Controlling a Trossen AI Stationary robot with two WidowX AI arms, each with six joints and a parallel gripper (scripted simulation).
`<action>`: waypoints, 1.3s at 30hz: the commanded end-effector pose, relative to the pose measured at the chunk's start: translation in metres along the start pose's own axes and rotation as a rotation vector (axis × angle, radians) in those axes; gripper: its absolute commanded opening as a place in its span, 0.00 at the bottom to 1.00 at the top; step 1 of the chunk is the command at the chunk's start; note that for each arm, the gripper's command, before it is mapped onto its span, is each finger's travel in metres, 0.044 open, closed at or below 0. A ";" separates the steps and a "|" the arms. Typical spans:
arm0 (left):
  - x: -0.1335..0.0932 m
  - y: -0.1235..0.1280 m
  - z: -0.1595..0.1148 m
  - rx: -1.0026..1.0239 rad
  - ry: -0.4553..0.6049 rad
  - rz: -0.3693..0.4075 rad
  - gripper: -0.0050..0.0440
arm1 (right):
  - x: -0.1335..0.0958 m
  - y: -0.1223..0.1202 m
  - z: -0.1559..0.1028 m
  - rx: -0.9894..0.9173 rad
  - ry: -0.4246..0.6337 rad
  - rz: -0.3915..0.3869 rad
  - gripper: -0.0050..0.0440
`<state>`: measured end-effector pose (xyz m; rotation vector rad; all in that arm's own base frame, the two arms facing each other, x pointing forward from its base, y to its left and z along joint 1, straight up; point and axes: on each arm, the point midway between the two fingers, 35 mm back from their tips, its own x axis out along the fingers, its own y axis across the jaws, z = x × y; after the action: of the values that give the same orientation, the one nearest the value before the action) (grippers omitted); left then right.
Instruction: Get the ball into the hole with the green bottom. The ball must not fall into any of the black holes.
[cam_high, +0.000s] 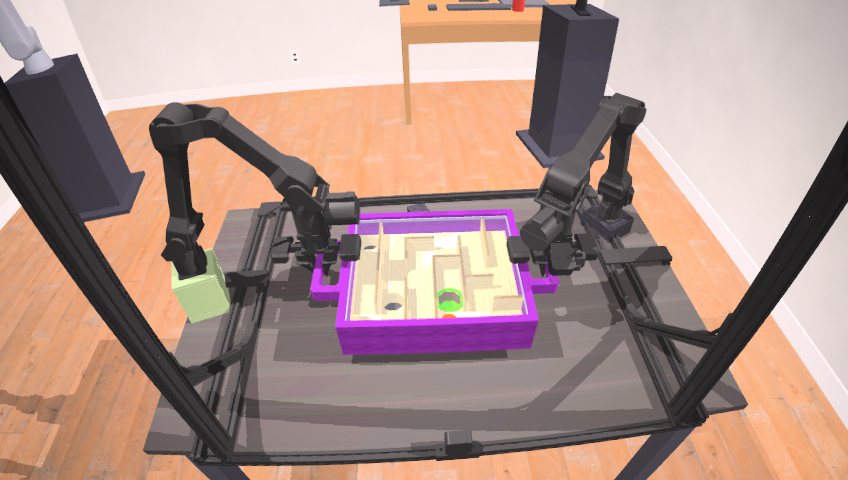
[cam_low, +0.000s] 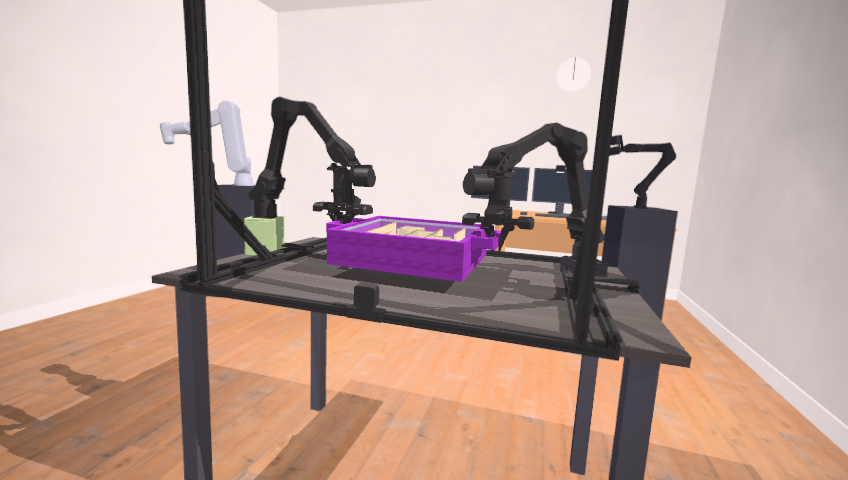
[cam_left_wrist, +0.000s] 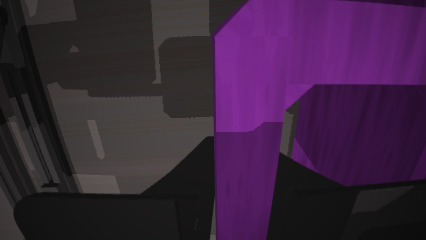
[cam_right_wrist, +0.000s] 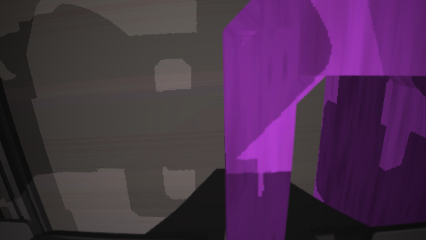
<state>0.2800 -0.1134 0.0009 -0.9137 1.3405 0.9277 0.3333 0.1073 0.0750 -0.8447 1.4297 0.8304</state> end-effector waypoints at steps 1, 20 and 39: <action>0.008 0.002 0.003 0.002 0.057 -0.028 0.14 | -0.008 -0.003 -0.003 0.002 -0.057 0.030 0.14; -0.010 0.000 0.001 0.002 -0.001 0.038 0.14 | 0.008 0.000 0.000 0.003 0.000 -0.036 0.14; 0.009 0.003 0.003 0.002 0.061 -0.032 0.14 | -0.009 -0.003 -0.003 0.002 -0.061 0.033 0.14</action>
<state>0.2805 -0.1098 -0.0068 -0.9530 1.3731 0.9002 0.3323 0.1031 0.0771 -0.8018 1.4057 0.8669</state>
